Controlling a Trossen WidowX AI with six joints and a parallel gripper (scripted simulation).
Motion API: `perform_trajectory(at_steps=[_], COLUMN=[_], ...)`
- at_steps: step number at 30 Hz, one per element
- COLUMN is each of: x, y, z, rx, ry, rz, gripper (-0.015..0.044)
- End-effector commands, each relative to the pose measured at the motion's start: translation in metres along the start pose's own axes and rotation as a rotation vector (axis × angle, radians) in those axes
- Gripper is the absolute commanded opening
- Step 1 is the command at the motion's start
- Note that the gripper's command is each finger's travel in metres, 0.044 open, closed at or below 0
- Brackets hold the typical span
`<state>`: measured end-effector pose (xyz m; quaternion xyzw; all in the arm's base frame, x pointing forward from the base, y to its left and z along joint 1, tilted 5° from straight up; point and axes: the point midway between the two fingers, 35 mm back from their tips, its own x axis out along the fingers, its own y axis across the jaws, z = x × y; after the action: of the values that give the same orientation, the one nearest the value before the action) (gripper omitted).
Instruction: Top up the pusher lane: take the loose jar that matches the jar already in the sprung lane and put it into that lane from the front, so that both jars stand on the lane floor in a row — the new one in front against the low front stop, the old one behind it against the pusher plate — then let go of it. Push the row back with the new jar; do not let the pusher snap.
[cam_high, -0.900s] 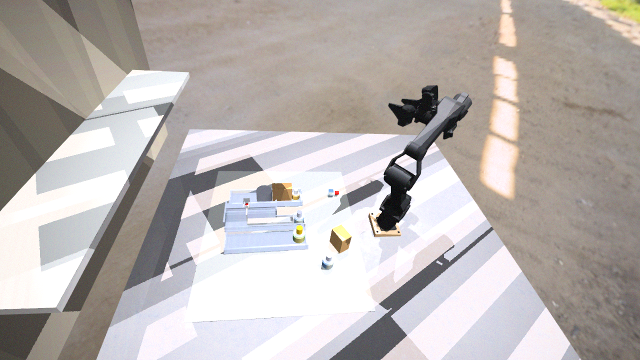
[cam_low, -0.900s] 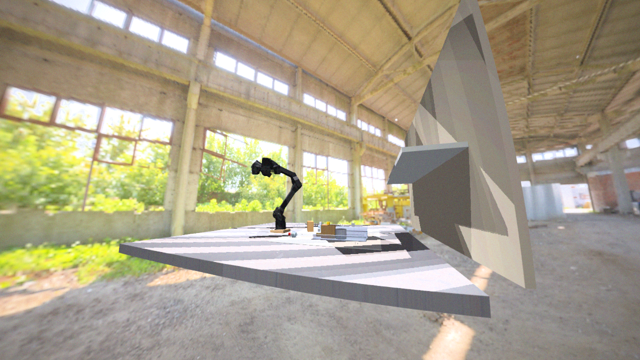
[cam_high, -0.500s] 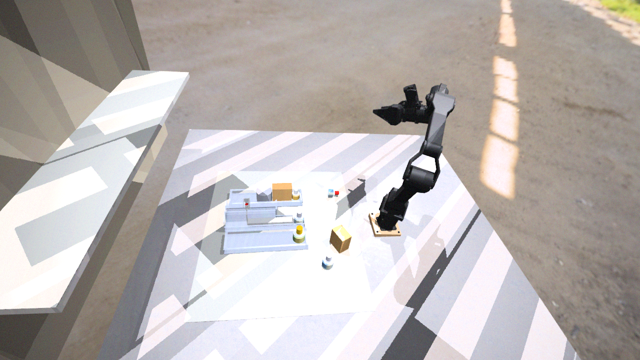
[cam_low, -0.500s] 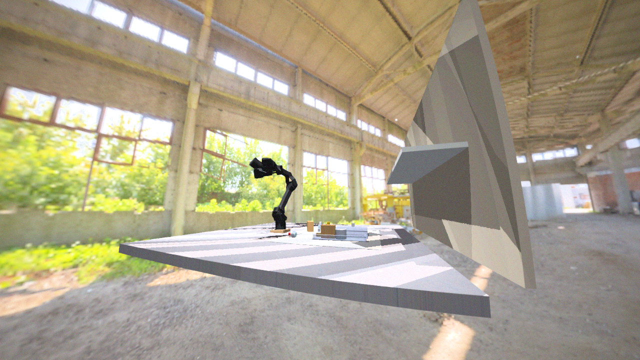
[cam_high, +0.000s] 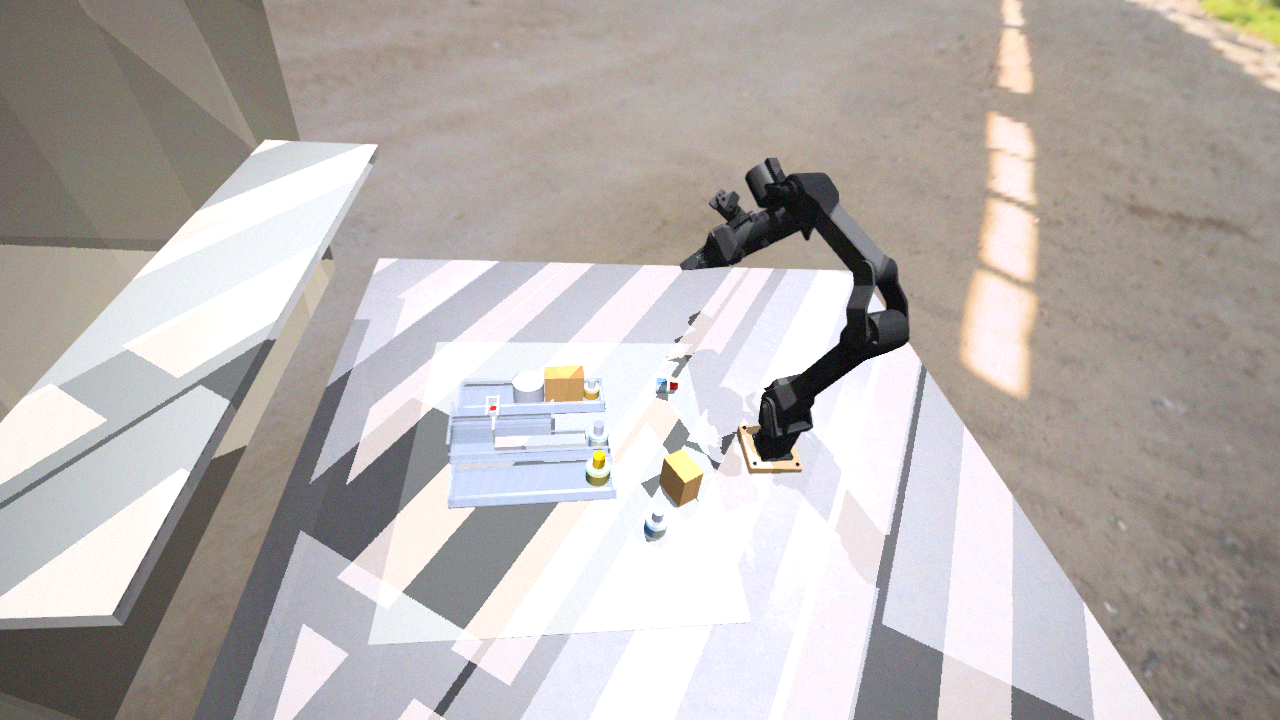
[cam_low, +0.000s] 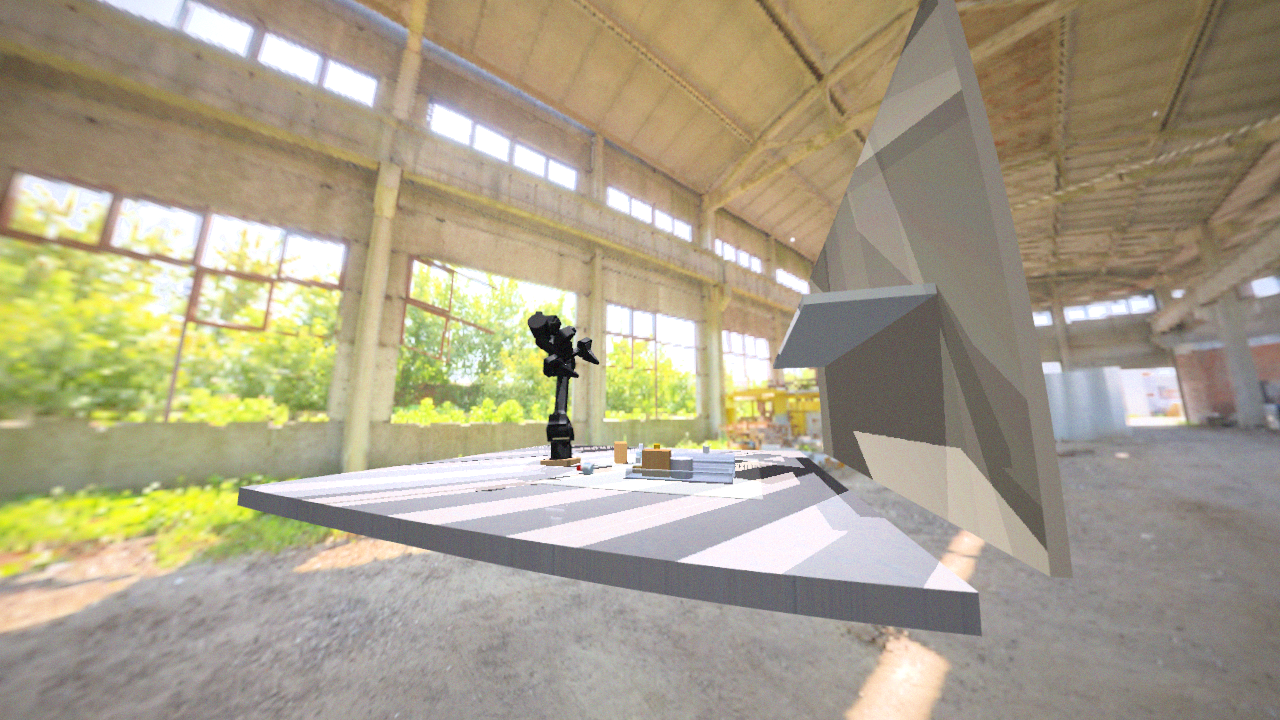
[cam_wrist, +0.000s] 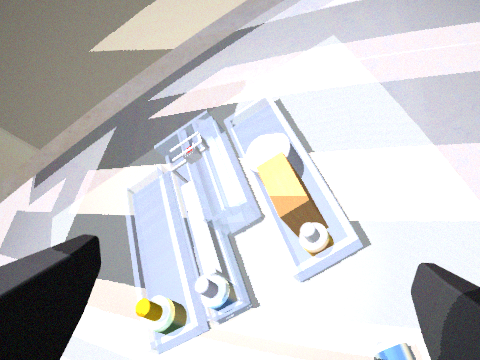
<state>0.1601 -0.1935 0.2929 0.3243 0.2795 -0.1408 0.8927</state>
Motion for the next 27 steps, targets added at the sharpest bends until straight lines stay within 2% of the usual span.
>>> perform_trajectory(at_steps=[1,13,20,27], x=[0.036,0.118,0.152,0.167], y=[0.013,0.091,0.133,0.172], z=[-0.013,-0.081,-0.139,-0.209], rx=[0.002,-0.112,-0.213,-0.379], ry=[0.154,0.578,0.796,0.928], rz=[0.036,0.077,-0.023,-0.16], gripper=[0.044,0.044,0.044,0.044])
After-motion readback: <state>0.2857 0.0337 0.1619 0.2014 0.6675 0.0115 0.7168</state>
